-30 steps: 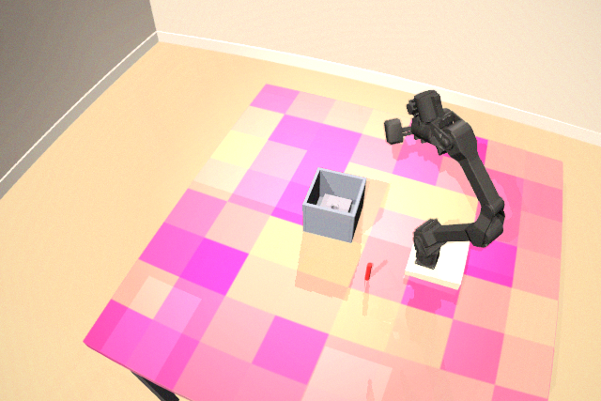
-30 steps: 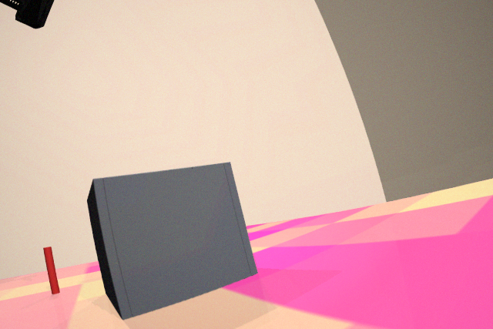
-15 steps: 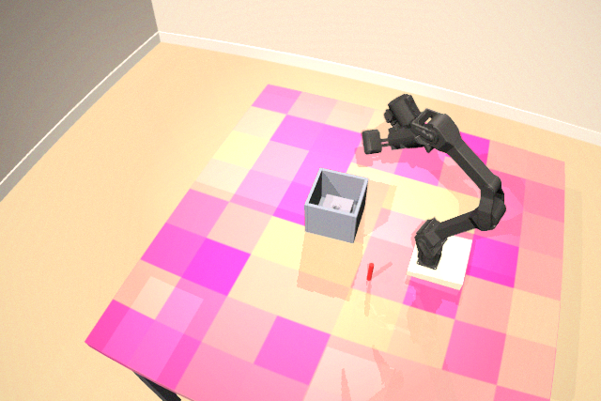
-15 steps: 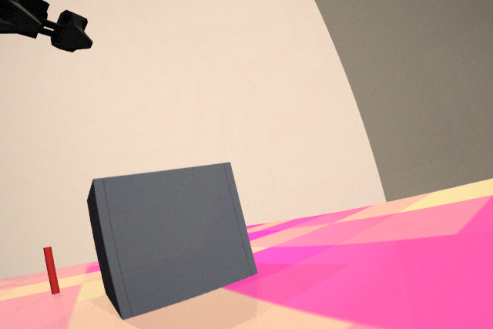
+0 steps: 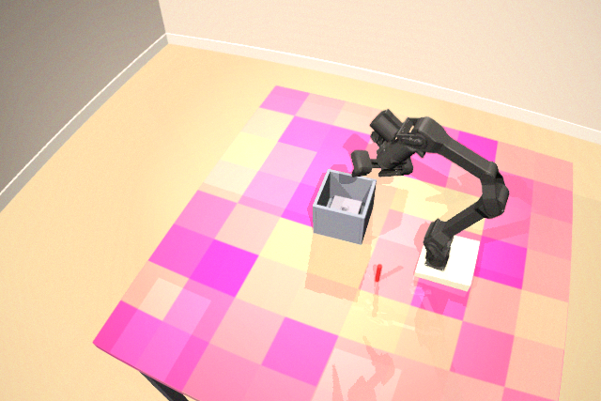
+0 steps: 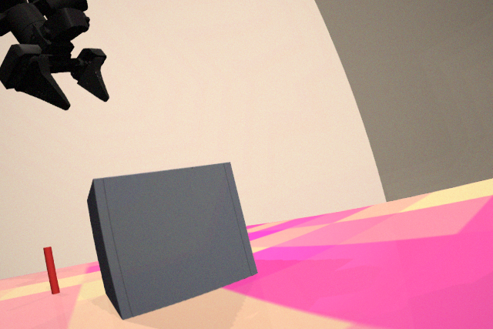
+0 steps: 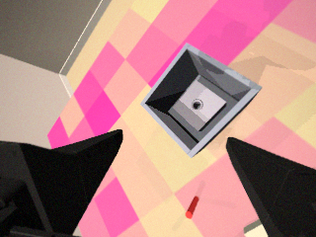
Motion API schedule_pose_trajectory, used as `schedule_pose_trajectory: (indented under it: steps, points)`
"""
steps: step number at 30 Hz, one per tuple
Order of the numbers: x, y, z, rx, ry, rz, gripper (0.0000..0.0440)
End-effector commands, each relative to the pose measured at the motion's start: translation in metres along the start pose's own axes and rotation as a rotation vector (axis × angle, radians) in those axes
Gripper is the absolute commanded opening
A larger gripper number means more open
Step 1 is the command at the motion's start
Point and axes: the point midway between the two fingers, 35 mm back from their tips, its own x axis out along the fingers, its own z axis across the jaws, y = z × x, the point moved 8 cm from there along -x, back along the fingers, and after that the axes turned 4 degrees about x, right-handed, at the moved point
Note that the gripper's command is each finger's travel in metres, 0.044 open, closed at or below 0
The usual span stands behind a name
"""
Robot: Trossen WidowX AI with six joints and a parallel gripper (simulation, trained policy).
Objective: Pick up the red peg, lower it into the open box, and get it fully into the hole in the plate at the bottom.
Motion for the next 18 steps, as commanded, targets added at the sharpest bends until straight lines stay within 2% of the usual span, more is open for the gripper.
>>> schedule_pose_trajectory:
  steps: [1,18]
  points:
    - [0.012,0.011,0.004,0.031,0.007,0.093,0.044]
    - [0.058,0.068,0.014,0.153,0.164,0.463,0.044]
